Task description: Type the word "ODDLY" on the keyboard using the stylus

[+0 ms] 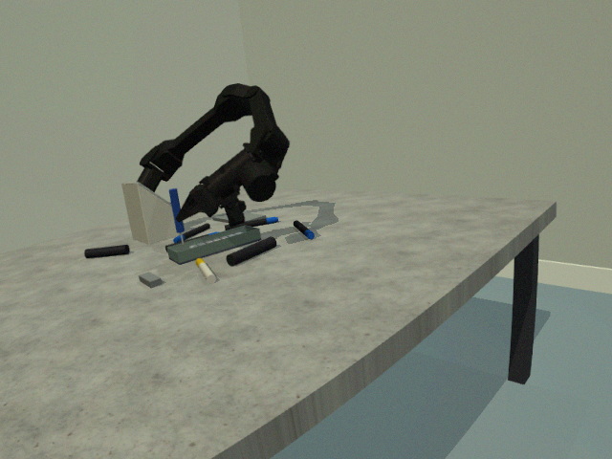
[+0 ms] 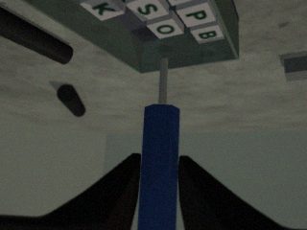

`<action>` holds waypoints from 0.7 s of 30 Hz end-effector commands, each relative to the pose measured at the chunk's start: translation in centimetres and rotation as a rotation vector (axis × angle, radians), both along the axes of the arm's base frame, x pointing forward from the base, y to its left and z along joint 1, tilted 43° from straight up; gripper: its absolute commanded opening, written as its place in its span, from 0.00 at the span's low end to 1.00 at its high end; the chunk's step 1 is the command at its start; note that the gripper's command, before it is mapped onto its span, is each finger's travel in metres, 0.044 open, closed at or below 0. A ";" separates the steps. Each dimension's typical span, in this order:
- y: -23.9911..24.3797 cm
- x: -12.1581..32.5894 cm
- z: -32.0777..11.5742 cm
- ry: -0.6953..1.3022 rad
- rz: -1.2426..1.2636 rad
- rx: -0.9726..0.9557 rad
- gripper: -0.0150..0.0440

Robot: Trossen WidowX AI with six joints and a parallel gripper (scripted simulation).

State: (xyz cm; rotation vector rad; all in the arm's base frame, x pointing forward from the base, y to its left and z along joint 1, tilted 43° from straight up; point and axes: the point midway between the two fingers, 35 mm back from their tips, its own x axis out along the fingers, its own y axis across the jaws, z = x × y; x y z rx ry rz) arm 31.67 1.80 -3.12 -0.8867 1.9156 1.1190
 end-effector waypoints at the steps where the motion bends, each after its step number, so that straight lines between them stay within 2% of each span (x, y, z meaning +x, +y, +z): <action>1: 0.0 0.2 0.1 -0.003 -0.006 0.000 0.39; 21: 0.3 0.0 -0.1 -0.003 -0.006 0.000 0.39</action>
